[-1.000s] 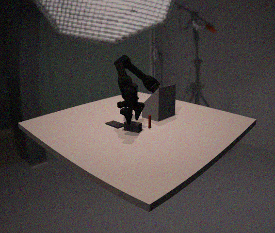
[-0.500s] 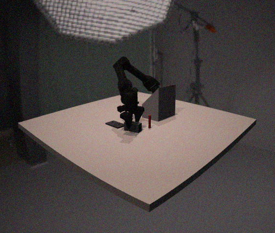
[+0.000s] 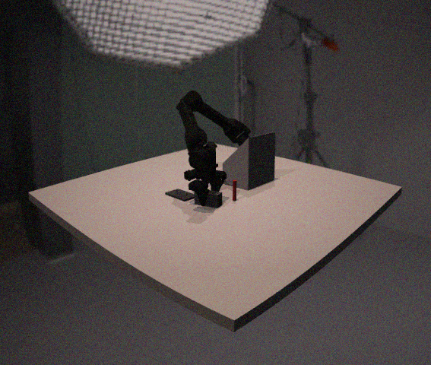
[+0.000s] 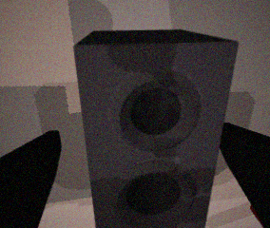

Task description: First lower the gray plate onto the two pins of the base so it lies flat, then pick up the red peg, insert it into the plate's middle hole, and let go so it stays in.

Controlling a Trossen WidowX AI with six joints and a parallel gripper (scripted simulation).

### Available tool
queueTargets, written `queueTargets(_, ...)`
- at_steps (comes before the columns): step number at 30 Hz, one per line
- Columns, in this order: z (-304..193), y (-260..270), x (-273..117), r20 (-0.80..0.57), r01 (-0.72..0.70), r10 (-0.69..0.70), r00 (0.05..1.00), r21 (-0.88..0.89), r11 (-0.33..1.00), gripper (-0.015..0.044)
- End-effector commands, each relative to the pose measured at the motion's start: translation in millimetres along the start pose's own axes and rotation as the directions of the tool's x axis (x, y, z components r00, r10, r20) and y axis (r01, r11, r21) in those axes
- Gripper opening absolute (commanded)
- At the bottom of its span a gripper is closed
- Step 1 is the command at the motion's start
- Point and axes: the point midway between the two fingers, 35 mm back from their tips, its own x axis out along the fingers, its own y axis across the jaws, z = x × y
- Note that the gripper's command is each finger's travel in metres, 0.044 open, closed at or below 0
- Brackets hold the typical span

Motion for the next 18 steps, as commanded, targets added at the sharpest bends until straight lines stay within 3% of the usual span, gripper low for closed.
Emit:
queueTargets(1, 0.8, 0.0, 1.3, 0.005, 0.0, 0.001, 1.0, -0.004, 1.0, 0.0256)
queueTargets(7, 0.8, 0.0, 1.3, 0.005, 0.0, 0.001, 1.0, -0.004, 1.0, 0.0099)
queueTargets(18, 0.8, 0.0, 1.3, 0.005, 0.0, 0.001, 1.0, -0.004, 1.0, 0.0025)
